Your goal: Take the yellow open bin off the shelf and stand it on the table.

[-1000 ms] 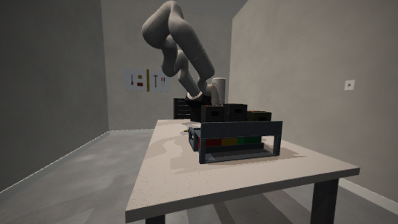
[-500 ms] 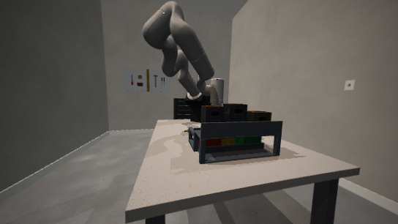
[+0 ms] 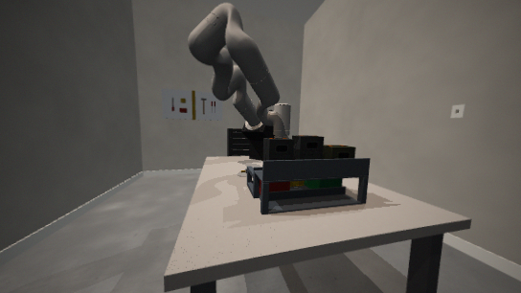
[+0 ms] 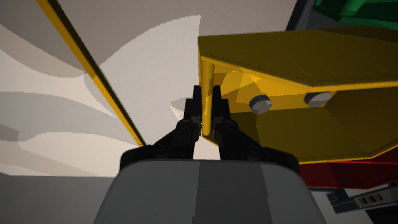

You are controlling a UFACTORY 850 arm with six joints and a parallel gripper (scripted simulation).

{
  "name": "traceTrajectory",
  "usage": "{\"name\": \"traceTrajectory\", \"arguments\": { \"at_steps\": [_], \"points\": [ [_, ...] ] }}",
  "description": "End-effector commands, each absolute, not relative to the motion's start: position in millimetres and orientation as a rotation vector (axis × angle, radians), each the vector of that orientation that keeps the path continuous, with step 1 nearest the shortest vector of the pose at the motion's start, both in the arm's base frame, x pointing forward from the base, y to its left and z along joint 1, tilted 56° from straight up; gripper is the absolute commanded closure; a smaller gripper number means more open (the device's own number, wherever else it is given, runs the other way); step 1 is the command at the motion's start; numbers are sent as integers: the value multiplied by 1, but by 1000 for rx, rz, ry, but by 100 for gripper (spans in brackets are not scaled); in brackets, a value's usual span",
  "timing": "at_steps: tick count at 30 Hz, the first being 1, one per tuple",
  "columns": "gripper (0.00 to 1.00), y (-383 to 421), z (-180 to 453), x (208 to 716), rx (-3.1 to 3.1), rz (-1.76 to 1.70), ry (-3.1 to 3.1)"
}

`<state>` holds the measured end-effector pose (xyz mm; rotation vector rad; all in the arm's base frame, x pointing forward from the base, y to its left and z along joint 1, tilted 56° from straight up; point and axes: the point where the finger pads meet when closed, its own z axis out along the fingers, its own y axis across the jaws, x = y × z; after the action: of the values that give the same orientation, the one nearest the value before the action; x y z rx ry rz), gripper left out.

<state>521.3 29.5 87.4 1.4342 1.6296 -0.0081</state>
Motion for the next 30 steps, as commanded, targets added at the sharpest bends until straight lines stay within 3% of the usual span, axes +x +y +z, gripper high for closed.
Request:
{"name": "traceTrajectory", "arguments": {
  "at_steps": [1, 30],
  "points": [
    [100, 28, 84, 517, 1434, -8, 1630],
    [100, 6, 47, 463, 1434, -8, 1630]
  ]
}}
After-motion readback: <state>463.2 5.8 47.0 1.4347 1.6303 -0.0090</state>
